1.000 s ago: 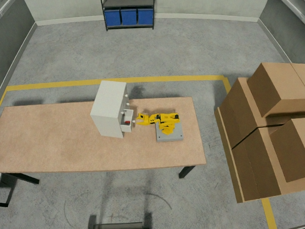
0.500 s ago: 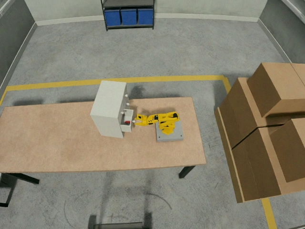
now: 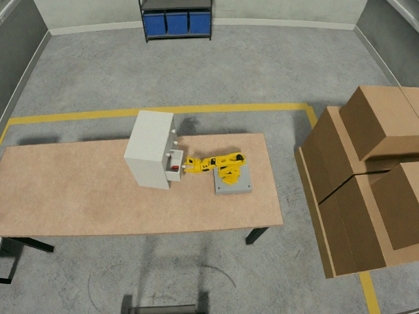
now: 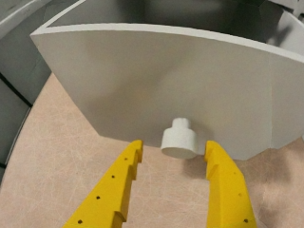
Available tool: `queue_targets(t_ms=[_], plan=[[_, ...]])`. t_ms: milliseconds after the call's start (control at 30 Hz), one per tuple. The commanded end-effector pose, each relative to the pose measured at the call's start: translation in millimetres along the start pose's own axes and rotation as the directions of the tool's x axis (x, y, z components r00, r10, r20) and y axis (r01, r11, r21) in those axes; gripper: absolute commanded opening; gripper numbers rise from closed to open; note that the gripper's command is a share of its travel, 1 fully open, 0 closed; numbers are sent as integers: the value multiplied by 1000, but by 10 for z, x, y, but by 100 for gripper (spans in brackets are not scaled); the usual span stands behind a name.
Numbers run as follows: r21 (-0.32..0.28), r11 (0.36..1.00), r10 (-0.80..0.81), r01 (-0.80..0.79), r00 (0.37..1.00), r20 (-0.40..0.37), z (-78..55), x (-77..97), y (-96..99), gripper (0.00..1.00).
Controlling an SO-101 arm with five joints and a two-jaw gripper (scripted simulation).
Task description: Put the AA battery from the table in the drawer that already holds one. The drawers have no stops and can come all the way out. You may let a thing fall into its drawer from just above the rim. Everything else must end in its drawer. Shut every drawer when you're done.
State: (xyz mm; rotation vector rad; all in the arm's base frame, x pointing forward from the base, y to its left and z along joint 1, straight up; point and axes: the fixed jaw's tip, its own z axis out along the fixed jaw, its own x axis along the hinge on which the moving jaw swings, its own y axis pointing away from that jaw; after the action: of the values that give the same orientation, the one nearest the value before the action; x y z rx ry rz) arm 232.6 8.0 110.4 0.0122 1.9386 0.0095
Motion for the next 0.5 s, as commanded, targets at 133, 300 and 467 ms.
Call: queue_targets(t_ms=[133, 300, 467], plan=[[8, 1000, 5, -5, 1000, 16, 7, -43, -22, 21], [10, 1000, 5, -5, 1000, 16, 7, -47, -24, 21], [12, 1000, 6, -6, 1000, 16, 10, -56, -31, 21]])
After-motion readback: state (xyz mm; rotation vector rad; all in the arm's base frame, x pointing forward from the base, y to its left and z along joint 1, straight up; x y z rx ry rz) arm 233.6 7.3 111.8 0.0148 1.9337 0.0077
